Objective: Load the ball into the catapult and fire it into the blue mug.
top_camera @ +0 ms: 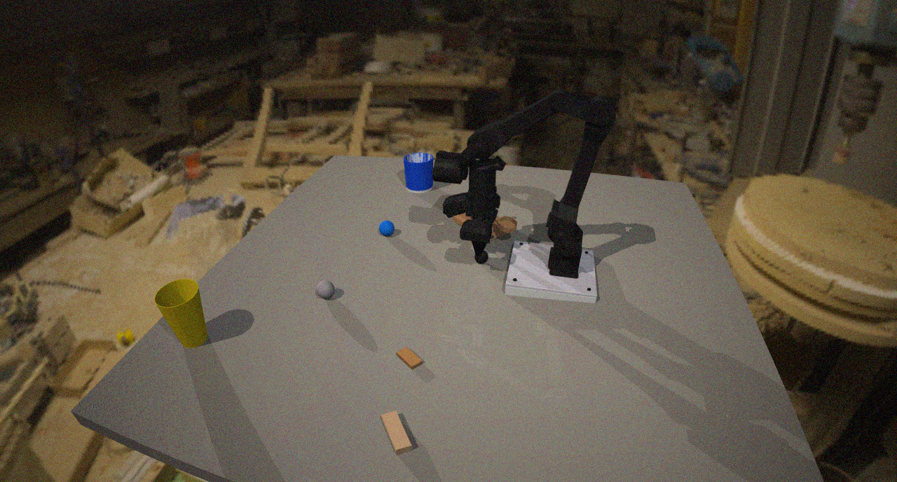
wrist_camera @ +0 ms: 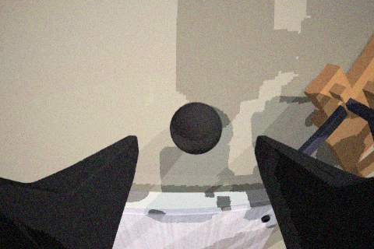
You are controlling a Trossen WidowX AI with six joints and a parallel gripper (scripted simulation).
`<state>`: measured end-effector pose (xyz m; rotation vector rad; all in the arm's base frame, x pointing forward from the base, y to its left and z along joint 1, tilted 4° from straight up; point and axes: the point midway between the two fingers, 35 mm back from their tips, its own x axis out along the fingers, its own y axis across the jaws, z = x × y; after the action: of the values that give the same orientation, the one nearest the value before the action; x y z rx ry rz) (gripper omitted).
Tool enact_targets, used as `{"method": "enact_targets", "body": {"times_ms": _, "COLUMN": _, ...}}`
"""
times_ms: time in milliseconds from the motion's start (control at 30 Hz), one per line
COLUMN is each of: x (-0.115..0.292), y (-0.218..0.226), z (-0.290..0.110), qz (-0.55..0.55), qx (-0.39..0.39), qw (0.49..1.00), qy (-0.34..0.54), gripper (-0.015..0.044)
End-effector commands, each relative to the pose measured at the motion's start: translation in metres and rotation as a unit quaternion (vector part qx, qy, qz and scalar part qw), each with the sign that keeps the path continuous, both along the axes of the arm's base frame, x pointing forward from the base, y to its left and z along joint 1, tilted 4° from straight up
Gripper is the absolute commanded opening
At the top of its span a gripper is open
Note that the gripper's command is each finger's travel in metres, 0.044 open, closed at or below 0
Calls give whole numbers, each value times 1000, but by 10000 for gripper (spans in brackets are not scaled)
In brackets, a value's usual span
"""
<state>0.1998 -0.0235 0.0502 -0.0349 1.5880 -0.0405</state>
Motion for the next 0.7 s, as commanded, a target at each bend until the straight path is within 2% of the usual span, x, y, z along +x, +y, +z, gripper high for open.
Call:
{"method": "enact_targets", "body": {"times_ms": 0, "x": -1, "y": 0, "z": -7, "qz": 1, "qx": 1, "qw": 1000, "qy": 2, "gripper": 300}}
{"method": "enact_targets", "body": {"times_ms": 533, "x": -3, "y": -1, "z": -31, "qz": 1, "qx": 1, "qw": 1000, "qy": 3, "gripper": 300}}
{"method": "enact_targets", "body": {"times_ms": 667, "x": -3, "y": -1, "z": -31, "qz": 1, "qx": 1, "qw": 1000, "qy": 3, "gripper": 195}}
